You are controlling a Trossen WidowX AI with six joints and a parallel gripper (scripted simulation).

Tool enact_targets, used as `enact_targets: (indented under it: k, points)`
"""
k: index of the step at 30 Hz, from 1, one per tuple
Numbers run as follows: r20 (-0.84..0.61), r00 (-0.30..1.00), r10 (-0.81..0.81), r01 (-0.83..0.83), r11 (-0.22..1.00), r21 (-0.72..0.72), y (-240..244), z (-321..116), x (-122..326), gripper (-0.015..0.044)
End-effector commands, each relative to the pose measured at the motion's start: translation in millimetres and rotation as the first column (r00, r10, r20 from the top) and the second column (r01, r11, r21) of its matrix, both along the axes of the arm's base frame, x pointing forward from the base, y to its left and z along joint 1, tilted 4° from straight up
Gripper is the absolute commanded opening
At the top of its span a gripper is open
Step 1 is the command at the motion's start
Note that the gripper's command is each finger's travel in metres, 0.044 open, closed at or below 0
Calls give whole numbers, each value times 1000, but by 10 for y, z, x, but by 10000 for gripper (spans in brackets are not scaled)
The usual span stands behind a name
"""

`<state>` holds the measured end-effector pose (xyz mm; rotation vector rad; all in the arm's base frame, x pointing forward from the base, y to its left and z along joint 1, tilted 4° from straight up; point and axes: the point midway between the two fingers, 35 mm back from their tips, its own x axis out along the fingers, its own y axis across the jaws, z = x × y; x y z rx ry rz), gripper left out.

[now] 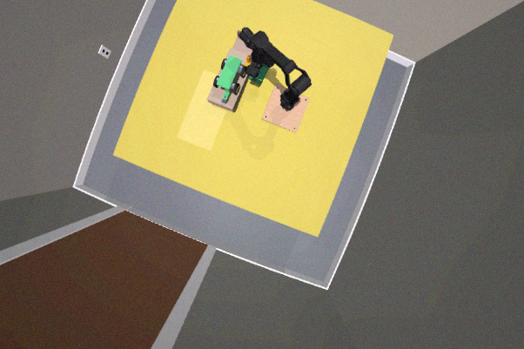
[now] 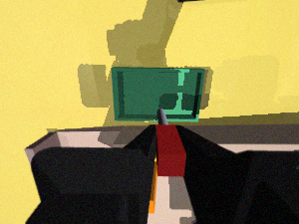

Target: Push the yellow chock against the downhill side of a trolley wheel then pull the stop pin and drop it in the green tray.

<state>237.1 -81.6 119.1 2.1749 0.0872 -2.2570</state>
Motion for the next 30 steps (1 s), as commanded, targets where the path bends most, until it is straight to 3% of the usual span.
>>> enact_targets:
  k: [1,9,26,30]
  points:
    - [2,1000,4,-4,999,-34,-9,-37,-18,0]
    - [5,1000,9,-8,986,-166,-76,-268,-12,0]
    - [6,1000,9,-8,984,-177,-273,-657,-35,0]
    - [6,1000,9,-8,984,-177,-258,-654,-34,105]
